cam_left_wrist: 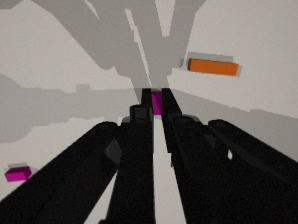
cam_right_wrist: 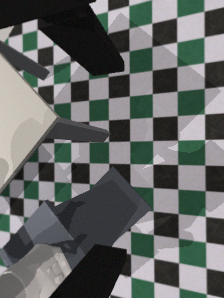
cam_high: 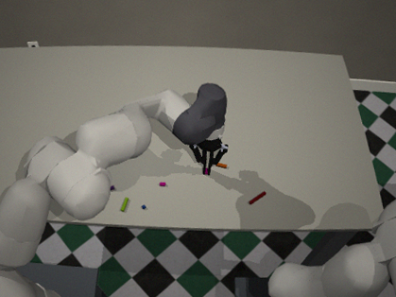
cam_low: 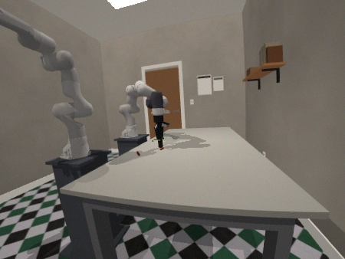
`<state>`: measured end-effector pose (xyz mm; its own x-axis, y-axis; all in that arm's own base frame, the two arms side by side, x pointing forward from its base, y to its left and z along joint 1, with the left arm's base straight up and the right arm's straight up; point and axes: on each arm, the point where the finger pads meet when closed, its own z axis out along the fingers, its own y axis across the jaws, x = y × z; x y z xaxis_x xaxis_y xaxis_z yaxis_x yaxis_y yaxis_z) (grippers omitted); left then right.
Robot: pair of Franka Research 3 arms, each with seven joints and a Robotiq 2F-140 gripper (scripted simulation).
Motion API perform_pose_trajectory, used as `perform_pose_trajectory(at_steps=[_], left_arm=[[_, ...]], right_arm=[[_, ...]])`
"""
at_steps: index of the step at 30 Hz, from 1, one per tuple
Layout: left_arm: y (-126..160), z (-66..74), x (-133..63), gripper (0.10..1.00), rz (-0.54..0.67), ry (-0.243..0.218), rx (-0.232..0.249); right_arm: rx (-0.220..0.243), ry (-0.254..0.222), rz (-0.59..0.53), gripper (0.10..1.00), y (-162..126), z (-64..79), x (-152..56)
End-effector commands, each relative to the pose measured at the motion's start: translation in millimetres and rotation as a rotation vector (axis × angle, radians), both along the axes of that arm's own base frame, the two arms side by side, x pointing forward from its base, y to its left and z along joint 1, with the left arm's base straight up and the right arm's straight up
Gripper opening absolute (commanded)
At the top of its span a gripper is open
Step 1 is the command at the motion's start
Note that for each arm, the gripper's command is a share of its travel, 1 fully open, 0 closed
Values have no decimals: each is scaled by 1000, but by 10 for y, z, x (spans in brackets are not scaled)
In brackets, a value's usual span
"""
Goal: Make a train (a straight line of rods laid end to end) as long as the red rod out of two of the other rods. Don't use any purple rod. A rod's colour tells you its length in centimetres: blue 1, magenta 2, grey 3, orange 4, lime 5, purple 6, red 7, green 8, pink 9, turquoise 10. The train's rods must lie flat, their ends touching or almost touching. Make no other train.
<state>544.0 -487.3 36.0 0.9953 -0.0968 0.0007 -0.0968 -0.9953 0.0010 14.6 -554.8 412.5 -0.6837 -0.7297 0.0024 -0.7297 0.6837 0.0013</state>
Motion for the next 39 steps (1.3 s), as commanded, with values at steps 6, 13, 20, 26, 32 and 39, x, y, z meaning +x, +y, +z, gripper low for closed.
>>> perform_pose_trajectory(at_steps=[6,13,20,26,32,39], left_arm=[[4,-22,-3,124,7,1,1],[4,-22,-3,124,7,1,1],[4,-22,-3,124,7,1,1],[4,-22,-3,124,7,1,1],[4,-17,-3,124,7,1,1],[4,114,-3,124,7,1,1]], right_arm=[[1,-3,-6,1000,5,5,2],[1,-3,-6,1000,5,5,2],[1,-3,-6,1000,5,5,2],[1,-3,-6,1000,5,5,2],[1,-3,-6,1000,5,5,2],[1,-3,-6,1000,5,5,2]])
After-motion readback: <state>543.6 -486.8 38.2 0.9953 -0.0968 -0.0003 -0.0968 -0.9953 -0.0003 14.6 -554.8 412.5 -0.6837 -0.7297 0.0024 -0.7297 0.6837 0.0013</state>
